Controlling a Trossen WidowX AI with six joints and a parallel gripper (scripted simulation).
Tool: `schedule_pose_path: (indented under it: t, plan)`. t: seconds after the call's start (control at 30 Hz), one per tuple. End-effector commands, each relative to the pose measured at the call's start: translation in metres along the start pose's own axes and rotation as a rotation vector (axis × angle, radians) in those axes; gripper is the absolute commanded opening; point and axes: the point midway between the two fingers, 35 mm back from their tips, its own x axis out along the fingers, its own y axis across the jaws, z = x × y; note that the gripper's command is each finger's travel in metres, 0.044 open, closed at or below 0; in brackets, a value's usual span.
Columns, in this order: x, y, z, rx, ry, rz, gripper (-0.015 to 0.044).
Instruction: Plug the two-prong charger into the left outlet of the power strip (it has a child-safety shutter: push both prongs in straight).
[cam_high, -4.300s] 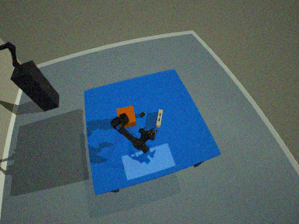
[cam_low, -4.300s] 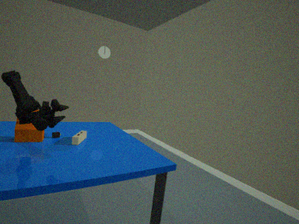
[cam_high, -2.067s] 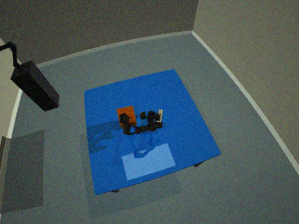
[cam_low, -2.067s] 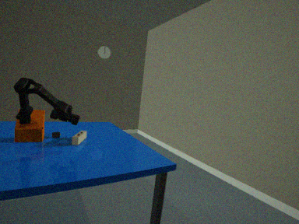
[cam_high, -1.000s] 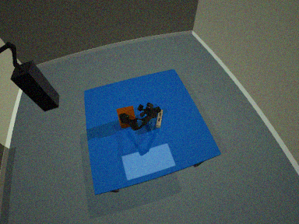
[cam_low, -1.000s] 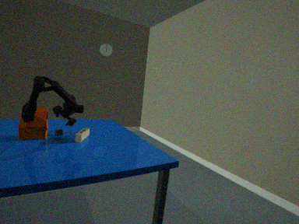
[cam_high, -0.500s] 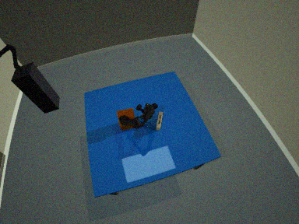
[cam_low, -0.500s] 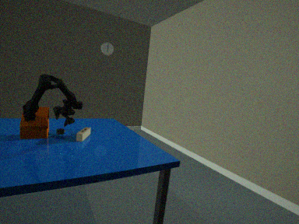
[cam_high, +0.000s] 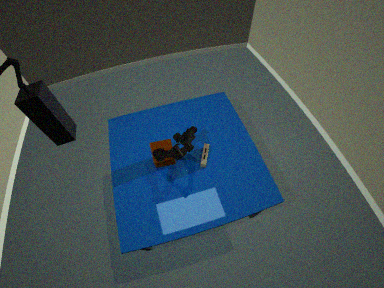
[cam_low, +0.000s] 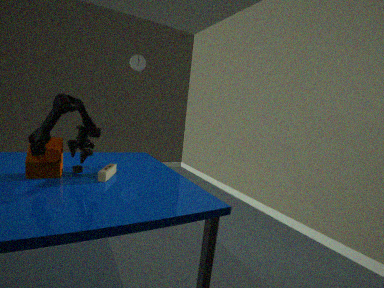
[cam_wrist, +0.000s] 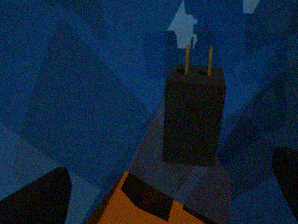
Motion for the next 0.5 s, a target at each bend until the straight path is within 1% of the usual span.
schedule_pose_path:
  t: [0.0, 0.23, 0.47]
  plan:
    - [0.0037, 0.0016, -0.0021, 0.048, 0.013, -0.089, 0.0440]
    - [0.0043, 0.0032, -0.0008, 0.124, -0.004, -0.224, 0.0440]
    - [0.0063, 0.0027, -0.0006, 0.126, -0.004, -0.227, 0.0440]
